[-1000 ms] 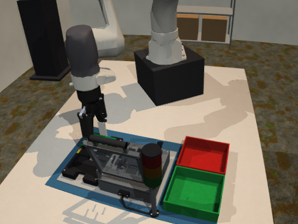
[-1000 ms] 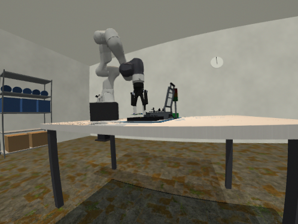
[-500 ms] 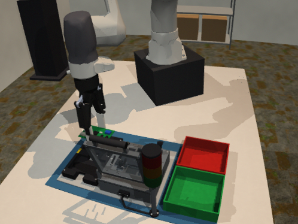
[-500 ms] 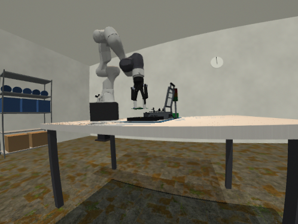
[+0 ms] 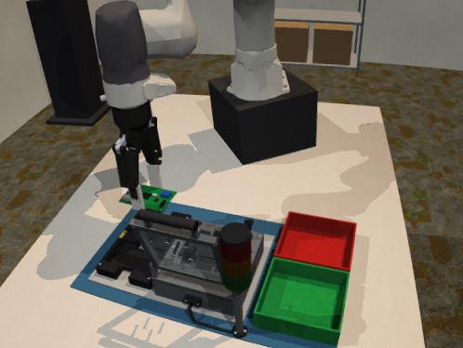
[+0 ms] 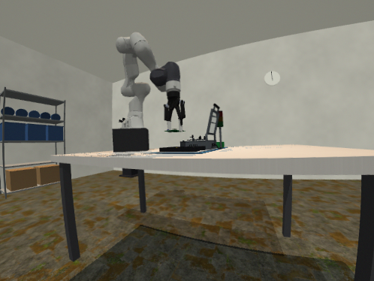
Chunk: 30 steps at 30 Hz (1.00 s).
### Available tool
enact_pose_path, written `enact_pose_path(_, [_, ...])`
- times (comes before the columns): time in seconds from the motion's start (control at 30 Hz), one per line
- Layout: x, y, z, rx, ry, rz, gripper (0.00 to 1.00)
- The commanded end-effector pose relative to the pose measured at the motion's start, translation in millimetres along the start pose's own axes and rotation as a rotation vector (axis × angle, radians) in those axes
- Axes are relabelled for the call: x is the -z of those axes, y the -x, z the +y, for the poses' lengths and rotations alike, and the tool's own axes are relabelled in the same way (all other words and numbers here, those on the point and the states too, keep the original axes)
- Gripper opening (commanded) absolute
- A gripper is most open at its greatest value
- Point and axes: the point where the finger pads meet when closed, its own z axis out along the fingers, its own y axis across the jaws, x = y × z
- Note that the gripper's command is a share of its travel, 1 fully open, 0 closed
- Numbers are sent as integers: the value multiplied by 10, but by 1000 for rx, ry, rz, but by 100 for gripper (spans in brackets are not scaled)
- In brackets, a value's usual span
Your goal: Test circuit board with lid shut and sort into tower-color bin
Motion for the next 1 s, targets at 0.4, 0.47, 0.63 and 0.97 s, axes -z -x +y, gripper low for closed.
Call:
enact_pose_path(0.4, [-2,-1,-35,23,-10,-1,46])
enact_pose_path(0.47, [-2,-1,-35,23,-10,-1,46])
enact_pose_path(0.63, [-2,-1,-35,22,-10,-1,46])
enact_pose_path(0.97, [-2,-1,-35,3,-10,-1,46])
